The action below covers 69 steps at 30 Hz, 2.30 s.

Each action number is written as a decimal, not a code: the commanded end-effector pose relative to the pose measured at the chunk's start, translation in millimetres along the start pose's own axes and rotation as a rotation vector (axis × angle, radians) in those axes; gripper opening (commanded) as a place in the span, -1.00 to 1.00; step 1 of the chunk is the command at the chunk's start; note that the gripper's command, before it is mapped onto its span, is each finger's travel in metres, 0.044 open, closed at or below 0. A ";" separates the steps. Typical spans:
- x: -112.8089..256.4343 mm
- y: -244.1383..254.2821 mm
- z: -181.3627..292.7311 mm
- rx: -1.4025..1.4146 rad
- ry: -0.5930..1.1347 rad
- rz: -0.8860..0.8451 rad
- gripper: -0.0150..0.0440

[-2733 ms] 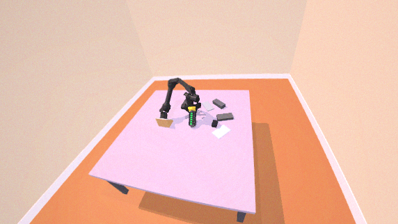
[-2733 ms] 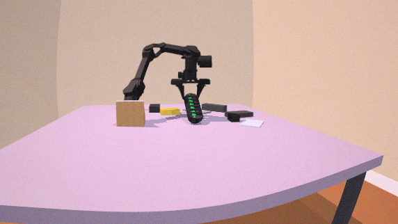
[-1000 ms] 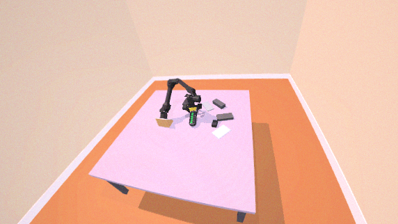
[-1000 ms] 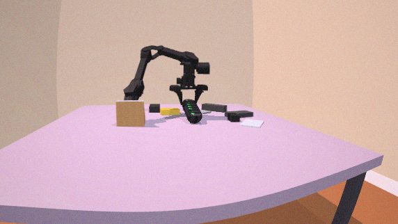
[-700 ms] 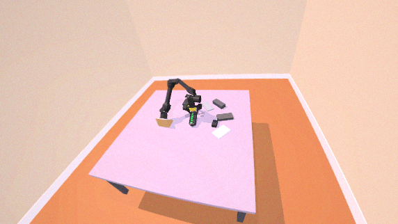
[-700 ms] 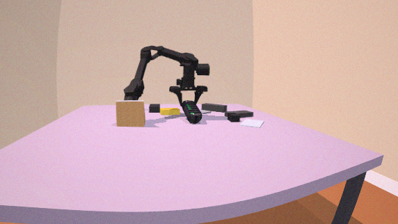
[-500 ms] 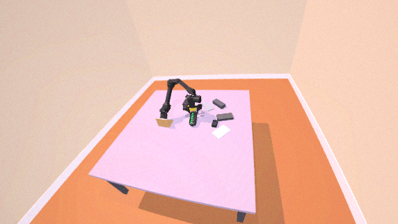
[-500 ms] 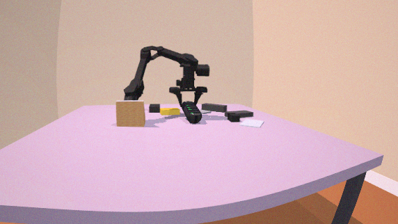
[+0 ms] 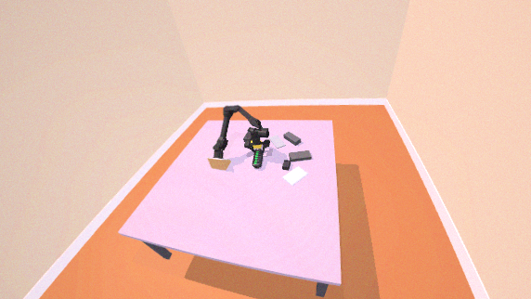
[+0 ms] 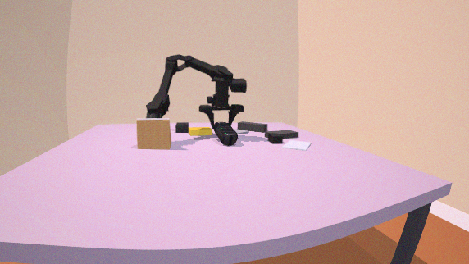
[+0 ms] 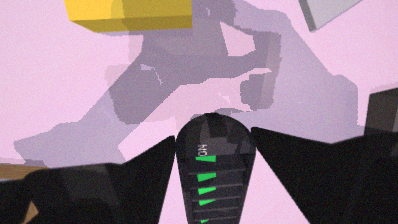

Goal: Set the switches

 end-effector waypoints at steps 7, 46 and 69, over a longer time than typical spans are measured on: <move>-8.9 3.6 1.1 -0.016 0.012 -0.009 0.65; -22.1 1.9 -6.0 0.000 -0.001 -0.002 1.00; 18.7 -5.1 53.7 0.000 -0.001 -0.003 1.00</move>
Point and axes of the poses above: the point midway between the two fingers, 35 mm back from their tips, its own x axis back along the fingers, its own y axis across the jaws, z = x × y, the point moved 6 cm from there along x, back along the fingers, and after that the axes turned 9 degrees about -x, right-handed, at the moved point
